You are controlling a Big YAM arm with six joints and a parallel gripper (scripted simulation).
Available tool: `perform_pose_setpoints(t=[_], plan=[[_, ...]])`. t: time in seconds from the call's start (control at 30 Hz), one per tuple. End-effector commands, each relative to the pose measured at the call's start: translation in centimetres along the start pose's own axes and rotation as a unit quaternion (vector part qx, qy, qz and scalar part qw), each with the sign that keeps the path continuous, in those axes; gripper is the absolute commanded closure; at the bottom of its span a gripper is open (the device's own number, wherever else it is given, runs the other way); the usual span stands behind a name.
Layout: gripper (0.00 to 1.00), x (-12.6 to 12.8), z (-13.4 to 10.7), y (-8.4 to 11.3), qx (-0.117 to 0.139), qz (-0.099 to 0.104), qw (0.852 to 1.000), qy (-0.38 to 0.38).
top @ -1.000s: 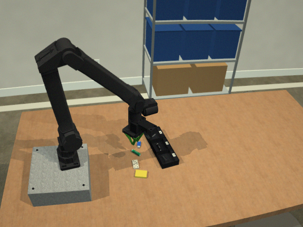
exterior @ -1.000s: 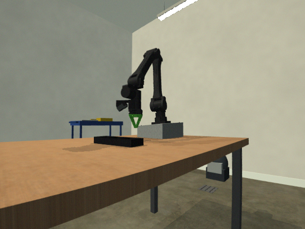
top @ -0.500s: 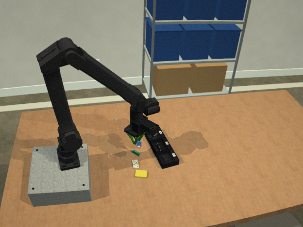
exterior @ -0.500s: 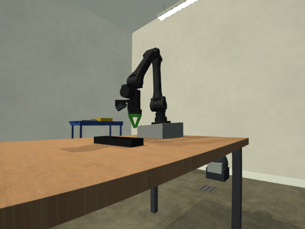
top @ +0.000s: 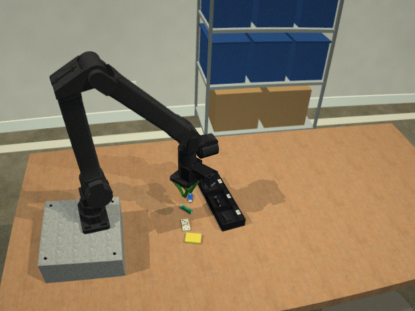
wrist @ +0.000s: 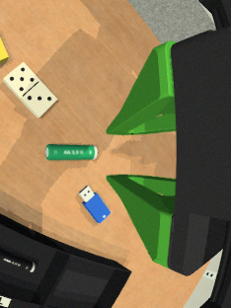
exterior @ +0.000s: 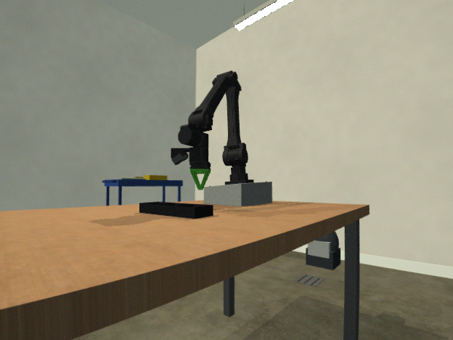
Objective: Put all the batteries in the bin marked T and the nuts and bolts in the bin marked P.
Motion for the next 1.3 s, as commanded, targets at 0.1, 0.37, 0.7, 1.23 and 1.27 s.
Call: perform_pose_setpoints(t=[0.1, 0.37, 0.7, 1.23, 1.27], plan=[[0.72, 0.1, -0.2, 0.3, -0.004, 0.004, 1.000, 0.009], [0.72, 0.0, -0.4, 0.5, -0.010, 0.012, 1.000, 0.008], [0.72, -0.2, -0.5, 0.1, -0.007, 0.008, 1.000, 0.008], [0.72, -0.3, -0.4, -4.0, -0.002, 0.002, 1.000, 0.008], [0.72, -0.4, -0.3, -4.4, -0.002, 0.002, 1.000, 0.006]])
Point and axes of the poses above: the point where the finger pads meet when closed, its own y axis back along the fingers, its own x axis across the jaws, z = x × y, the point moved 10 cm from there along y, back along the fingers, and after that the axes turned 15 degrees about y, right-handed, at the moved point
